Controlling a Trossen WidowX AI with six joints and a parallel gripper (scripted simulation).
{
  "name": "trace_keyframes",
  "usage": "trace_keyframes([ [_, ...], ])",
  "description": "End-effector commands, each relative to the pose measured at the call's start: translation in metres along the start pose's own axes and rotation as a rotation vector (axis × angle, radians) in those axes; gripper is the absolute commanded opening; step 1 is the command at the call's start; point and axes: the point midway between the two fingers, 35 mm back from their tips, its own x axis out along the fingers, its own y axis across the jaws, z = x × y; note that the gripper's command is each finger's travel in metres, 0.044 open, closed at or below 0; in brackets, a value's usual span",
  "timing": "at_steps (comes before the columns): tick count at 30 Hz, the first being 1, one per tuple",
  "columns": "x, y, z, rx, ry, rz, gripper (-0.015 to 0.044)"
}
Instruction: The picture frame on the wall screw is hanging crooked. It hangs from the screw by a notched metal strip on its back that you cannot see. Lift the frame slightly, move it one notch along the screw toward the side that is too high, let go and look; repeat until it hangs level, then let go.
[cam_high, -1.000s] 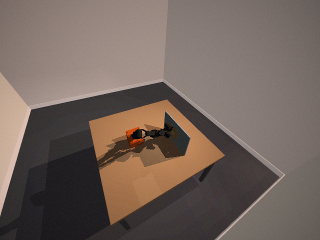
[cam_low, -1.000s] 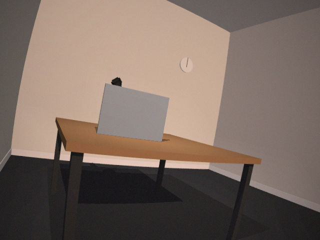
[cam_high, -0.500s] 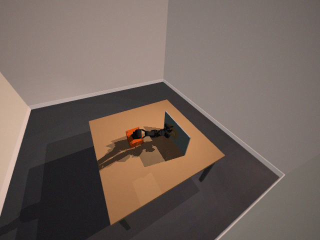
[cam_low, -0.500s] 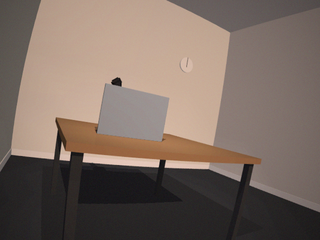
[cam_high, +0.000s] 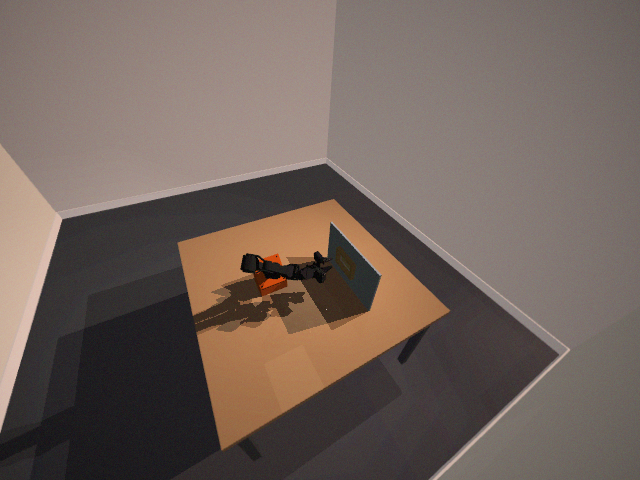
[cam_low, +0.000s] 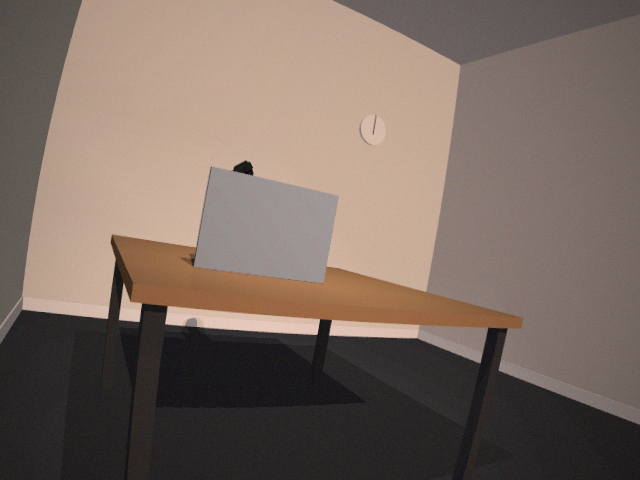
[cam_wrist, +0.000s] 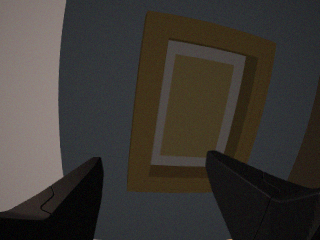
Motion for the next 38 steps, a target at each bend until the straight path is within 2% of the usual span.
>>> trace_keyframes([
  [1, -0.006, 0.003, 0.005, 0.001, -0.003, 0.000, 0.0260],
  [9, -0.048, 0.023, 0.013, -0.007, 0.002, -0.002, 0.0260],
  [17, -0.087, 0.040, 0.001, -0.013, 0.007, -0.004, 0.0260],
  [38, -0.087, 0.040, 0.000, -0.013, 0.007, -0.004, 0.0260],
])
